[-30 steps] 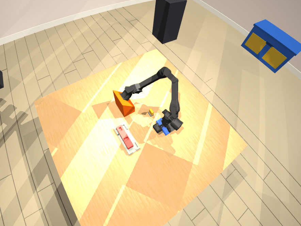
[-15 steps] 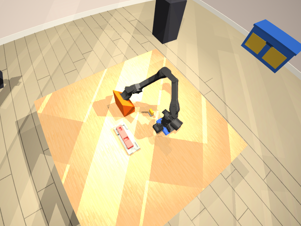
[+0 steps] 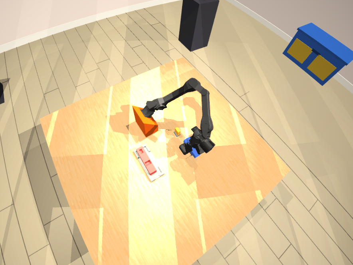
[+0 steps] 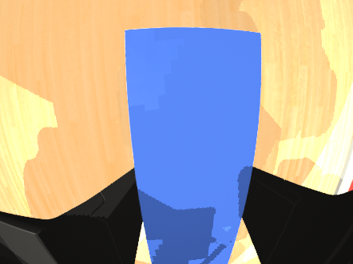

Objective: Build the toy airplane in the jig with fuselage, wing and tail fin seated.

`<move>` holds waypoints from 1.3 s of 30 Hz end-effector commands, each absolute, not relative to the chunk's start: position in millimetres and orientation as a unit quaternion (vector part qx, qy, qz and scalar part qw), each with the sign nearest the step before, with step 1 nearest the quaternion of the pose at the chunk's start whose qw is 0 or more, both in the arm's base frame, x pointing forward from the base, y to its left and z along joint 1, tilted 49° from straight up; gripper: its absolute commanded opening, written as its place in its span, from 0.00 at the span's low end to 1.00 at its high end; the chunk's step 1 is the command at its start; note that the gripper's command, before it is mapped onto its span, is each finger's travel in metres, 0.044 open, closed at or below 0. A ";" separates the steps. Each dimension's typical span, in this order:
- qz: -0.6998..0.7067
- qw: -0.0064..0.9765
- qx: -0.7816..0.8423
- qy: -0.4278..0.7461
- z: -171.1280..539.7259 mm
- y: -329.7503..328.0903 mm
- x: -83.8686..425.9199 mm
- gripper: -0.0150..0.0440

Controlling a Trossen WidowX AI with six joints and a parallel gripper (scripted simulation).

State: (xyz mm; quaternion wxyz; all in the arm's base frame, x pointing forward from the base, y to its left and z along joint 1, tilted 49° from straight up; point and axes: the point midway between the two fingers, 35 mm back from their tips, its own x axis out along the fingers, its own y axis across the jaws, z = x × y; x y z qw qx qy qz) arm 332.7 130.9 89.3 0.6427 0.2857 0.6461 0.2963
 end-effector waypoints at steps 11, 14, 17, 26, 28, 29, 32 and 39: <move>0.296 0.647 0.281 0.644 117.4 98.3 336.0 0.25; 0.297 0.647 0.281 0.644 123.8 91.1 335.5 0.25; 0.297 0.646 0.281 0.644 130.4 84.0 334.7 0.25; 0.299 0.645 0.284 0.643 150.8 63.4 330.6 0.25; 0.300 0.645 0.284 0.643 153.9 60.4 329.8 0.25; 0.300 0.645 0.284 0.643 154.3 60.0 329.7 0.25; 0.307 0.649 0.276 0.639 150.5 57.1 330.9 0.25; 0.338 0.665 0.238 0.622 132.6 43.5 335.6 0.25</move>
